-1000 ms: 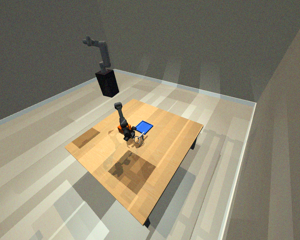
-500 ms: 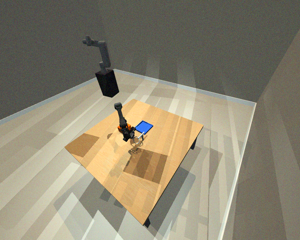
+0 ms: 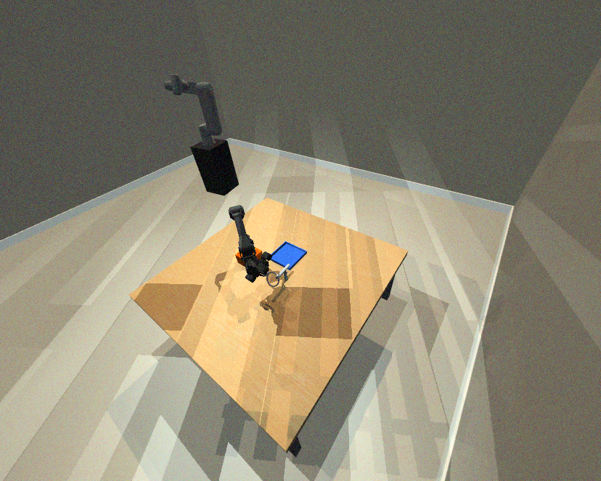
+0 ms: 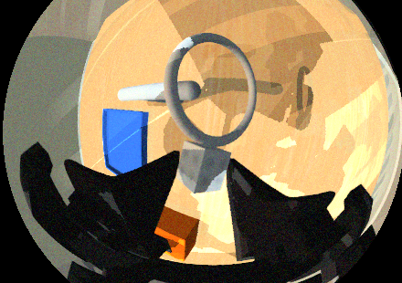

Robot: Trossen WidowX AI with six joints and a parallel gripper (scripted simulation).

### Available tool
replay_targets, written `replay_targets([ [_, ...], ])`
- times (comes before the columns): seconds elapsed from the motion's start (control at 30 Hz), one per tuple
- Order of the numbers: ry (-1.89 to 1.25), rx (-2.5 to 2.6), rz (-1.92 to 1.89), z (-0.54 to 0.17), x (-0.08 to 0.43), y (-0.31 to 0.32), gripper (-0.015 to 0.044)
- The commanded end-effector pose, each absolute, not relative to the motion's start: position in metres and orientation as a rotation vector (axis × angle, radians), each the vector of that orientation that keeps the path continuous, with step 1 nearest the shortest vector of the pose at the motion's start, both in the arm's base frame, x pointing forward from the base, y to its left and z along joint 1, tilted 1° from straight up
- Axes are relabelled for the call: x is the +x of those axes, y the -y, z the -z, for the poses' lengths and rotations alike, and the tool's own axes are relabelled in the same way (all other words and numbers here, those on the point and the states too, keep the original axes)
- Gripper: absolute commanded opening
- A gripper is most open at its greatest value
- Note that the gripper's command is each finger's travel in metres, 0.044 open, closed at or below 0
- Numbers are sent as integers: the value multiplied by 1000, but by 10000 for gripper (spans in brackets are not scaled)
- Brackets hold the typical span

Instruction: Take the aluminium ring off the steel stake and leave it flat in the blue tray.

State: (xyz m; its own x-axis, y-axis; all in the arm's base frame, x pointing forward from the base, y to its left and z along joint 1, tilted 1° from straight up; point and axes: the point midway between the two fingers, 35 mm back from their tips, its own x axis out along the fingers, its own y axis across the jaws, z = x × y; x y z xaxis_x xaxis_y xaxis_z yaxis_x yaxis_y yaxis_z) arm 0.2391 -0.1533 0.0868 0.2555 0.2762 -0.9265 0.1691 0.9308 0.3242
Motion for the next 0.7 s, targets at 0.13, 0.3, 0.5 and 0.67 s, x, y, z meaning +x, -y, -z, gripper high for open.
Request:
replay_targets([
  [0.13,-1308,387,-77,-105,240,154,0],
  [0.3,-1308,387,-77,-113,240,153,0],
  [0.5,-1308,387,-77,-122,239,153,0],
  [0.67,-1308,387,-77,-130,238,152,0],
])
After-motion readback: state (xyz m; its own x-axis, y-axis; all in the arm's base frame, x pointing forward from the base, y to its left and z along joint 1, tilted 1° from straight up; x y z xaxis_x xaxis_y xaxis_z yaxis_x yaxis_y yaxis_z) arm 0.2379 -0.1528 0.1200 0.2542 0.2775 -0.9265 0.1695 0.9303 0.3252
